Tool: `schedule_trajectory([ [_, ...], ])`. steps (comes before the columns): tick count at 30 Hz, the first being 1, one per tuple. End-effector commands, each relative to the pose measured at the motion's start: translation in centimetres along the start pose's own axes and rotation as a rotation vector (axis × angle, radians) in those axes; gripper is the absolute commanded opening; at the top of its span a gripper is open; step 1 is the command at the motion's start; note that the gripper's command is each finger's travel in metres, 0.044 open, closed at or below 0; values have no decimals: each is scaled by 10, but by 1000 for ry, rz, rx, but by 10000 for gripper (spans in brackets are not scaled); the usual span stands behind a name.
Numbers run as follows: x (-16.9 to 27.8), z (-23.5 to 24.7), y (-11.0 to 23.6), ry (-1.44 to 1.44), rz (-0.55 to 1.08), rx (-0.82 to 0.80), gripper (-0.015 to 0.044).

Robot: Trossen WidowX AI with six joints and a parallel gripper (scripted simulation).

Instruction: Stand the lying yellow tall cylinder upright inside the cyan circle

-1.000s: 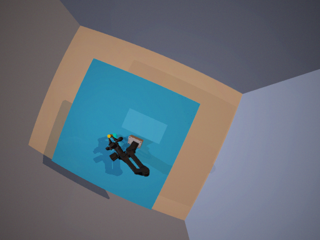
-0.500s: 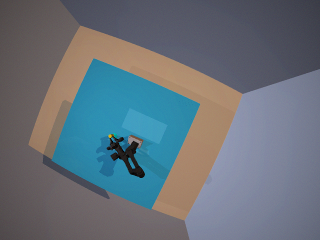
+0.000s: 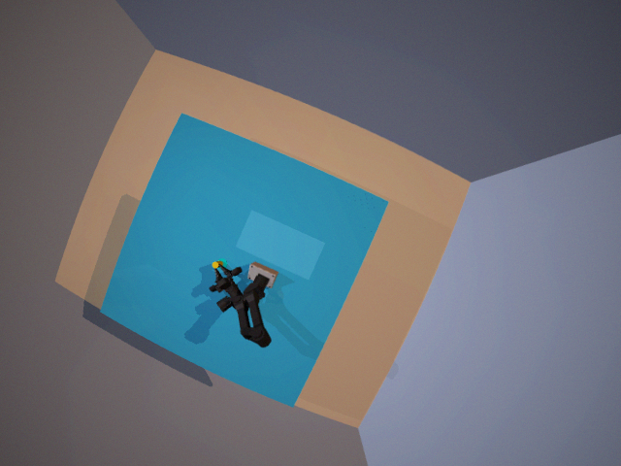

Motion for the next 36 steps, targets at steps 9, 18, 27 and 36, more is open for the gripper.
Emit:
schedule_trajectory([
  [9, 17, 0, 1, -1, 6, 1, 105],
  [18, 17, 0, 1, -1, 6, 1, 105],
  [27, 17, 0, 1, -1, 6, 1, 315],
  [36, 16, 0, 0, -2, 9, 3, 400],
])
Point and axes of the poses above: the point midway between the two fingers, 35 mm back from their tips, its own y axis back along the fingers, its own z axis across the jaws, x = y × z, the point moved 3 cm from there along y, back along the fingers, and after that the axes turned 5 degrees about y, right-handed, at the moved point
